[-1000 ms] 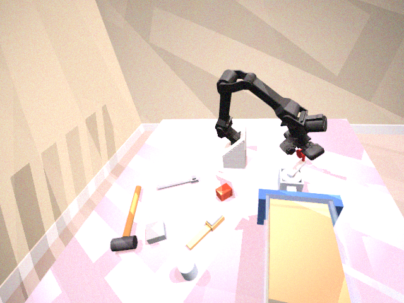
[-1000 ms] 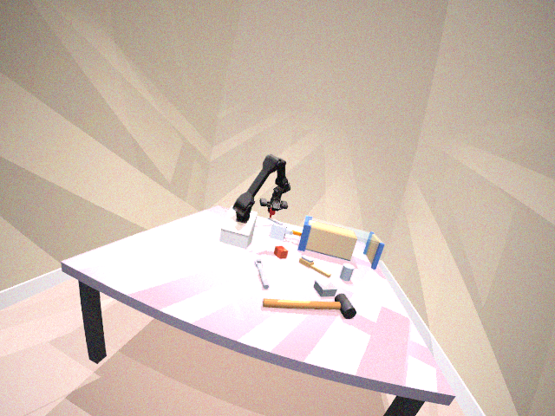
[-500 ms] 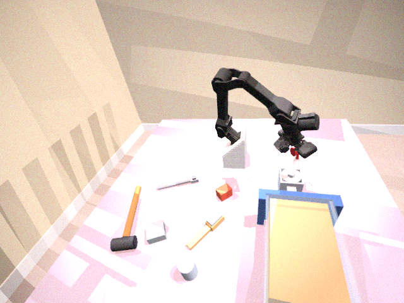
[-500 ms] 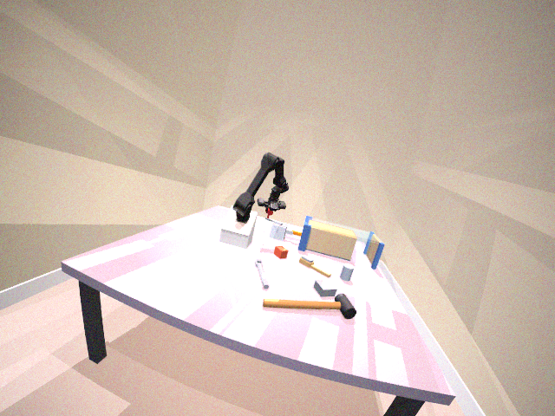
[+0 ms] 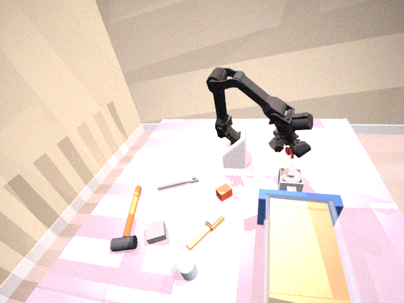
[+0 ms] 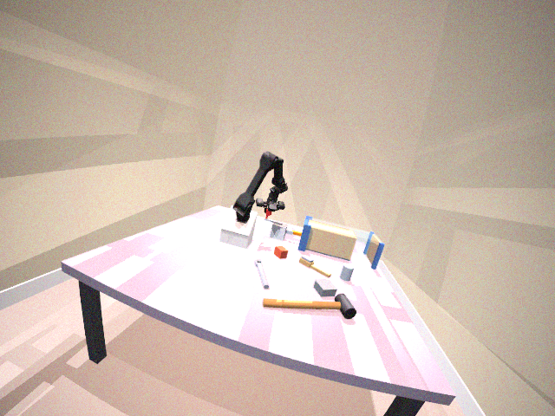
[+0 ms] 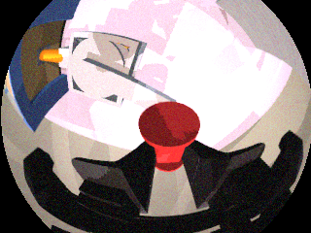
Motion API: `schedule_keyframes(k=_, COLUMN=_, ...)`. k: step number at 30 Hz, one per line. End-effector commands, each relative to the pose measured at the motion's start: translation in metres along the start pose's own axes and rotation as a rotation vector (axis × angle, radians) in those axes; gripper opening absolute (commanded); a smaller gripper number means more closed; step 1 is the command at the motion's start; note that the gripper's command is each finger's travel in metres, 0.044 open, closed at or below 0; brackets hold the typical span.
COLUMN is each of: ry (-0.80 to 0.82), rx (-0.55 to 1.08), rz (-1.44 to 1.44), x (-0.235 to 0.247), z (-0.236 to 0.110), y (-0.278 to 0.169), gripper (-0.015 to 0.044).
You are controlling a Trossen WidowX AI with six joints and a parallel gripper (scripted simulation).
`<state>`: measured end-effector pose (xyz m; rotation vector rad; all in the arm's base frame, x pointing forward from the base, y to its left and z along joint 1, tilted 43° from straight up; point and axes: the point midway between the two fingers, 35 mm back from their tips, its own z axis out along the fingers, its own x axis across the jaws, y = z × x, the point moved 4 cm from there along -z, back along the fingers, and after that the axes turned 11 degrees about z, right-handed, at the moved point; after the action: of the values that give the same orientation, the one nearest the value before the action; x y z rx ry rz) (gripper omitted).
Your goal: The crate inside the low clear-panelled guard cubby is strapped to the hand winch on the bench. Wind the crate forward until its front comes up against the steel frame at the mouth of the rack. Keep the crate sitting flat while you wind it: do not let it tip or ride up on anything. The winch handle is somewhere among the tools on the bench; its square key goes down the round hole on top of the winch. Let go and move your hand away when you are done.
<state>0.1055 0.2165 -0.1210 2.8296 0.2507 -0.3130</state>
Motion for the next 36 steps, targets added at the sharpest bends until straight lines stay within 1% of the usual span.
schedule_keyframes(k=1, ry=-0.005, rx=-0.025, rz=0.005, x=-0.004, z=-0.003, y=0.014, gripper=0.0)
schedule_keyframes(k=9, ry=-0.006, rx=-0.026, rz=0.005, x=-0.007, z=-0.008, y=0.025, gripper=0.0)
schedule_keyframes(k=14, ry=-0.006, rx=-0.028, rz=0.006, x=-0.007, z=-0.017, y=0.045, gripper=0.0)
schedule_keyframes(k=24, ry=-0.006, rx=-0.03, rz=0.006, x=-0.005, z=-0.024, y=0.059, gripper=0.0)
schedule_keyframes(k=30, ry=-0.006, rx=-0.031, rz=0.006, x=-0.002, z=-0.028, y=0.067, gripper=0.0)
schedule_keyframes(k=32, ry=-0.019, rx=-0.003, rz=-0.006, x=-0.005, z=-0.025, y=0.055, gripper=0.0)
schedule_keyframes(k=36, ry=-0.019, rx=-0.004, rz=-0.005, x=-0.005, z=-0.026, y=0.056, gripper=0.0105)
